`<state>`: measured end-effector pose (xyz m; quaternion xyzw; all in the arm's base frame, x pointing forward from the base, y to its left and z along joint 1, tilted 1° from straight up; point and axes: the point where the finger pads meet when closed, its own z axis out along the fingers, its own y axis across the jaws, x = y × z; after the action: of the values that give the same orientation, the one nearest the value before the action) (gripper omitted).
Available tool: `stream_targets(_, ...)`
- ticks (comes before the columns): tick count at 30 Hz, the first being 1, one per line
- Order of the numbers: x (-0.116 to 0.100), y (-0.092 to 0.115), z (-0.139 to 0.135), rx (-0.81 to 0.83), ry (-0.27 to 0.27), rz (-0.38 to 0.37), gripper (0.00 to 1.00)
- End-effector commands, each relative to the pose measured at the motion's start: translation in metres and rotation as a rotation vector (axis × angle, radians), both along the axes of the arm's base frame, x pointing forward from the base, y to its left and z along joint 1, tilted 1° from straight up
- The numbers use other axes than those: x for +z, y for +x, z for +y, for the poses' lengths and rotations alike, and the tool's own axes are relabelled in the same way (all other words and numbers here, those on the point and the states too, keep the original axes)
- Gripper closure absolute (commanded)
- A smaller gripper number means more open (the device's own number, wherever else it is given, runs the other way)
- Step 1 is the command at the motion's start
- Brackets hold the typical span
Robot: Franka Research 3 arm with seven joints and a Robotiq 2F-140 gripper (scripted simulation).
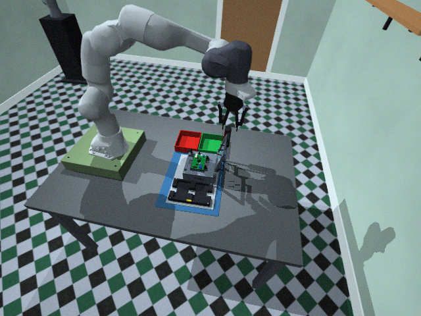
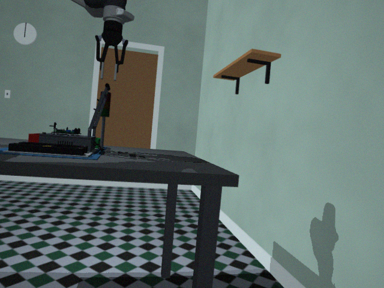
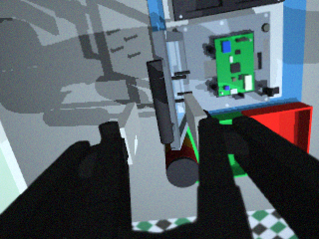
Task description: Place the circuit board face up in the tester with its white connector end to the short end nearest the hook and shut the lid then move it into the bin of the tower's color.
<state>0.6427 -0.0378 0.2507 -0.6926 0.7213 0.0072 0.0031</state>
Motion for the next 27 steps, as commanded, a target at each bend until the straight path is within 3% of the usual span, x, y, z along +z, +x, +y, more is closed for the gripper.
stream_targets(1,-0.008,0.0,0.0,0.005,0.002,0.0,0.7)
stream_targets(16,-0.041,0.0,0.0,0.005,0.002,0.0,0.7)
stream_targets(27,-0.043,0.0,0.0,0.005,0.002,0.0,0.7)
